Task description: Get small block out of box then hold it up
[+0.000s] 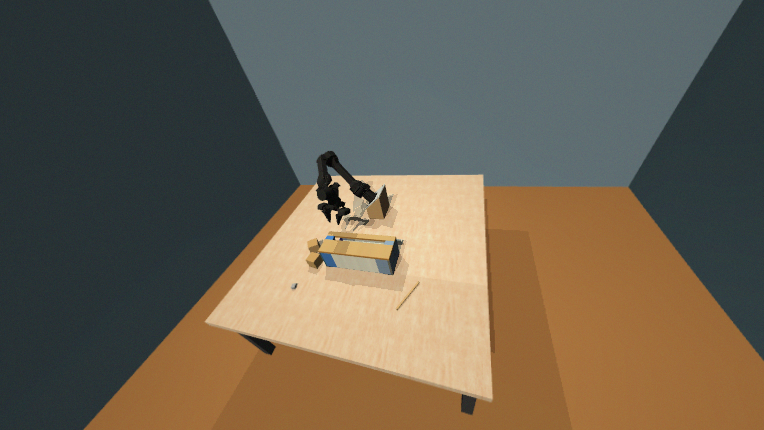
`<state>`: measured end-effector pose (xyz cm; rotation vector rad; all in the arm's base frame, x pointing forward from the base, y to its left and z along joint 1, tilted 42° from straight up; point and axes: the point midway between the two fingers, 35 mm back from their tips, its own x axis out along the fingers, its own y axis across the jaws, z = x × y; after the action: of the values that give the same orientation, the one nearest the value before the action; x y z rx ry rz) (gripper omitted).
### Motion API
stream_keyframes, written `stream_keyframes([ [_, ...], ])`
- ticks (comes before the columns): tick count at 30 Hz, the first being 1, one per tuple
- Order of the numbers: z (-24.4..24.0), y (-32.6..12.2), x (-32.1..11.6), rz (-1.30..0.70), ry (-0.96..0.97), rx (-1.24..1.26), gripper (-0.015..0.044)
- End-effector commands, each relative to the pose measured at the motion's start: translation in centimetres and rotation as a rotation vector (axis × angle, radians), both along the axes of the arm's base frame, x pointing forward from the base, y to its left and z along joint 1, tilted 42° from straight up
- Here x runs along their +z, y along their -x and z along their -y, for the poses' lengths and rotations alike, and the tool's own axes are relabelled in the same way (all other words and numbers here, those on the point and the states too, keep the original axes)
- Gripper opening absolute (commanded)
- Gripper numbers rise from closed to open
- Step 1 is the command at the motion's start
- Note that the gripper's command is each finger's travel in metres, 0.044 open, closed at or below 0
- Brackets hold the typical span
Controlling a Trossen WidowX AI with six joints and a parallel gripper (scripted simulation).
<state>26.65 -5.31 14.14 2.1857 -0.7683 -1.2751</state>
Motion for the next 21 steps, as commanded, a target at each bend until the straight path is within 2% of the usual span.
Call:
stream_keyframes([
  [1,0.4,0.1,-0.7,0.186,-0.129,-0.179,0.0285],
  [14,1.9,-0.2,-2.2,1.092,-0.718,-1.064,0.0285],
  [21,2.4,-0.2,-2.6,1.36,-0.886,-1.341,0.0285],
])
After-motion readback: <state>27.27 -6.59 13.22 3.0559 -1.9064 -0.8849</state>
